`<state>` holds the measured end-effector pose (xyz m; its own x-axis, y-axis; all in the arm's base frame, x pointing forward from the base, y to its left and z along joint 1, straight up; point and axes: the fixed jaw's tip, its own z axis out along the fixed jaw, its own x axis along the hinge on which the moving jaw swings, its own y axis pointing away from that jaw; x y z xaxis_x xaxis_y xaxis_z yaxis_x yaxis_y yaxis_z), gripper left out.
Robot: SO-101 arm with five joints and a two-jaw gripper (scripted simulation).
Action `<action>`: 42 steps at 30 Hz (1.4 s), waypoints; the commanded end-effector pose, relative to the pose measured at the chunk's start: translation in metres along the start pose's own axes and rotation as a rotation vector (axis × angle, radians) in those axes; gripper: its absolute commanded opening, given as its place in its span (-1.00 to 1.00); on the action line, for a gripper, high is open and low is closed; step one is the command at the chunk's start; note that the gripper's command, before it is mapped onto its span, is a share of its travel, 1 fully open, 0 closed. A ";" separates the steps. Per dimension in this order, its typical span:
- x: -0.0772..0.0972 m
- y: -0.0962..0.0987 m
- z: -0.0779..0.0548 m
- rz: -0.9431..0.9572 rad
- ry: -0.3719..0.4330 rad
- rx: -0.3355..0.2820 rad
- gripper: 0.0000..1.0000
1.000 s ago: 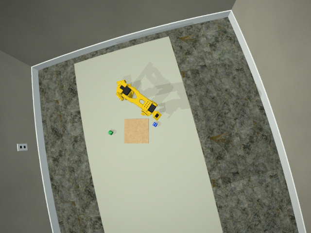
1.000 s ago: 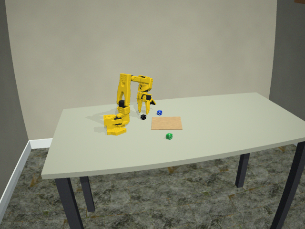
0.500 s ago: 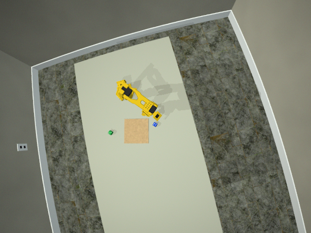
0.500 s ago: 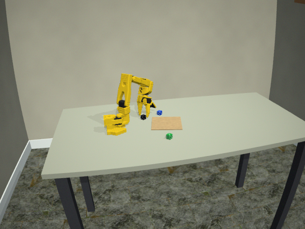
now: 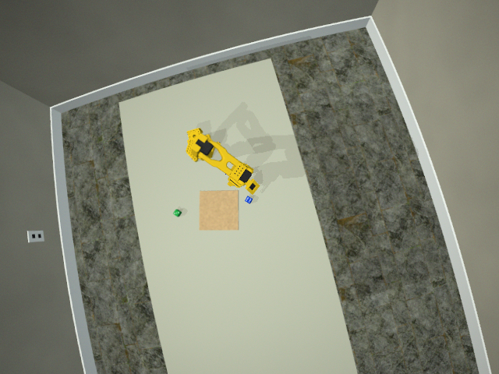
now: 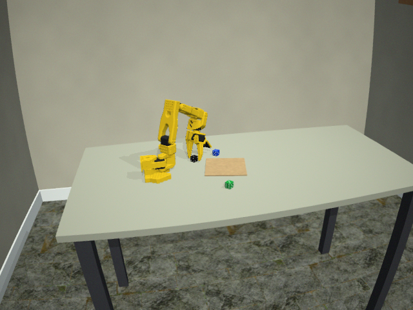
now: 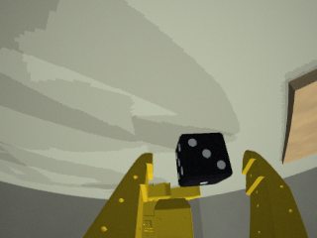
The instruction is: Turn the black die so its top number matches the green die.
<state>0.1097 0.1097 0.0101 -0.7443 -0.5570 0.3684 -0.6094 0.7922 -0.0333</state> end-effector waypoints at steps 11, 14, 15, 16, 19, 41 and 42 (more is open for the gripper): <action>-0.004 0.000 -0.008 -0.001 -0.051 -0.006 -0.47; -0.004 -0.001 -0.008 -0.001 -0.051 -0.008 -0.50; -0.004 -0.001 -0.008 -0.001 -0.051 -0.008 -0.51; -0.004 -0.001 -0.008 -0.001 -0.051 -0.009 -0.52; -0.004 -0.002 -0.008 -0.001 -0.050 -0.010 -0.53; -0.004 -0.010 -0.007 -0.001 -0.047 -0.026 -0.79; -0.004 -0.010 -0.007 -0.001 -0.046 -0.026 -0.80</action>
<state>0.1151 0.1028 0.0098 -0.7425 -0.5569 0.3722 -0.6042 0.7967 -0.0134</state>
